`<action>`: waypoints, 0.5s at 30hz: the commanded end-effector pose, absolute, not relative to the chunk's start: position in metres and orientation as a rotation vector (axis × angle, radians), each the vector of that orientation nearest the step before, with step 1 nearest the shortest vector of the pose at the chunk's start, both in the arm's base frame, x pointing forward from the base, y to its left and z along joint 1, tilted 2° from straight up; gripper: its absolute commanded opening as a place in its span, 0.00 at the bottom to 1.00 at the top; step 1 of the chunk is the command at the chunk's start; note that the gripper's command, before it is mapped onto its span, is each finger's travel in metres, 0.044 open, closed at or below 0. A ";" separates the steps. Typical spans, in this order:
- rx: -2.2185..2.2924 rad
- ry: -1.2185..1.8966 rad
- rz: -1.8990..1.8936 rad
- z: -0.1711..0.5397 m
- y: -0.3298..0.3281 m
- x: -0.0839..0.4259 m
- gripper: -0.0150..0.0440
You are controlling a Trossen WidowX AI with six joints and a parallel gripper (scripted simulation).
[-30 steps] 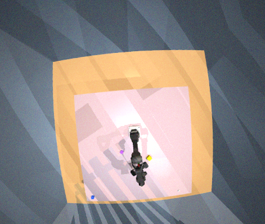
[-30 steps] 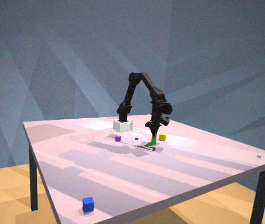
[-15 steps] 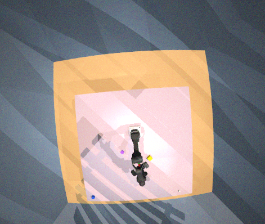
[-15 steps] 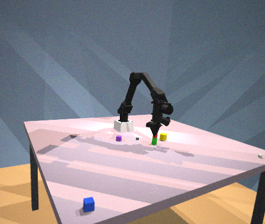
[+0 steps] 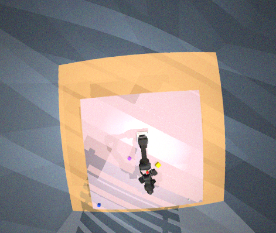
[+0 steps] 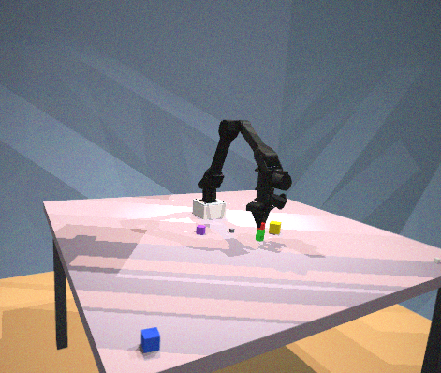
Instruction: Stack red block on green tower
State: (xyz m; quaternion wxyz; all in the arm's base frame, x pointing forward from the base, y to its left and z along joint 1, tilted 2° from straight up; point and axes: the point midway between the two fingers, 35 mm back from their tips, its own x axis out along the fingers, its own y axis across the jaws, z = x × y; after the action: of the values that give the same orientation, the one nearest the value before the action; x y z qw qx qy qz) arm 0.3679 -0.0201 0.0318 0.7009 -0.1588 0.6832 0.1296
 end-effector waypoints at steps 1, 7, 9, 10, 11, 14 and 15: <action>-0.355 1.521 0.288 0.031 -0.020 0.368 0.79; -0.355 1.521 0.288 0.031 -0.020 0.368 1.00; -0.355 1.521 0.288 0.031 -0.020 0.368 1.00; -0.355 1.521 0.288 0.031 -0.020 0.368 1.00; -0.355 1.521 0.288 0.031 -0.020 0.368 1.00; -0.355 1.521 0.288 0.031 -0.020 0.368 1.00; -0.355 1.521 0.288 0.031 -0.020 0.368 1.00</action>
State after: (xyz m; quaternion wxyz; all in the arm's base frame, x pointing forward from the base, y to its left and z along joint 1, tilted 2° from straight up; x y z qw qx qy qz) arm 0.3680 -0.0202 0.0317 0.7008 -0.1592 0.6832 0.1294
